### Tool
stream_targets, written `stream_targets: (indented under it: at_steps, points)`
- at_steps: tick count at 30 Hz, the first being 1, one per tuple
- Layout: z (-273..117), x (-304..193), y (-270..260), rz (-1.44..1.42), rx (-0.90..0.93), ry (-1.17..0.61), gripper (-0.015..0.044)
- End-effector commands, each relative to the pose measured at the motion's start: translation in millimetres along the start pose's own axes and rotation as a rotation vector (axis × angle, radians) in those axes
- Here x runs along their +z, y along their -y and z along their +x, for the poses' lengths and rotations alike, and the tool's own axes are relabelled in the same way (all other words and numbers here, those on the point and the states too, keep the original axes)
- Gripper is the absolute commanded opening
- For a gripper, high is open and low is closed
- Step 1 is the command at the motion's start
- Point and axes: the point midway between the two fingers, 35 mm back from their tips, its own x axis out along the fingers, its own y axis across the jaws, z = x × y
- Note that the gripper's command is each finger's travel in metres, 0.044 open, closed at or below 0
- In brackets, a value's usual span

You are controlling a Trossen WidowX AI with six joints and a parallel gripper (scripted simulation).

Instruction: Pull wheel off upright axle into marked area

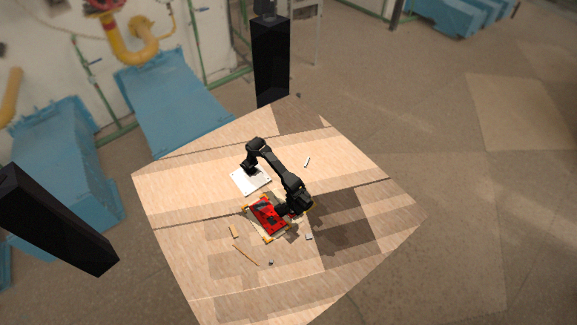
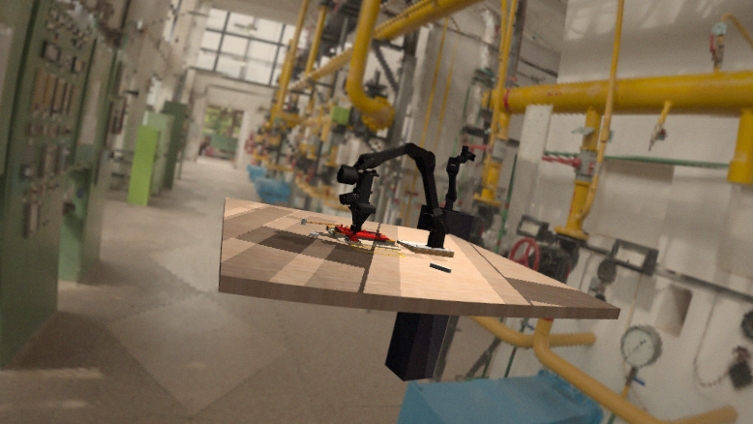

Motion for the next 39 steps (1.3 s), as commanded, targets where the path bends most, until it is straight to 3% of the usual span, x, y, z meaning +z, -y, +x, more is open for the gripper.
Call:
stream_targets:
  at_steps: [1,39]
  points:
    - [-5,1,0,0.004,0.002,0.008,0.0000]
    - [-17,1,0,0.003,0.001,0.011,0.0000]
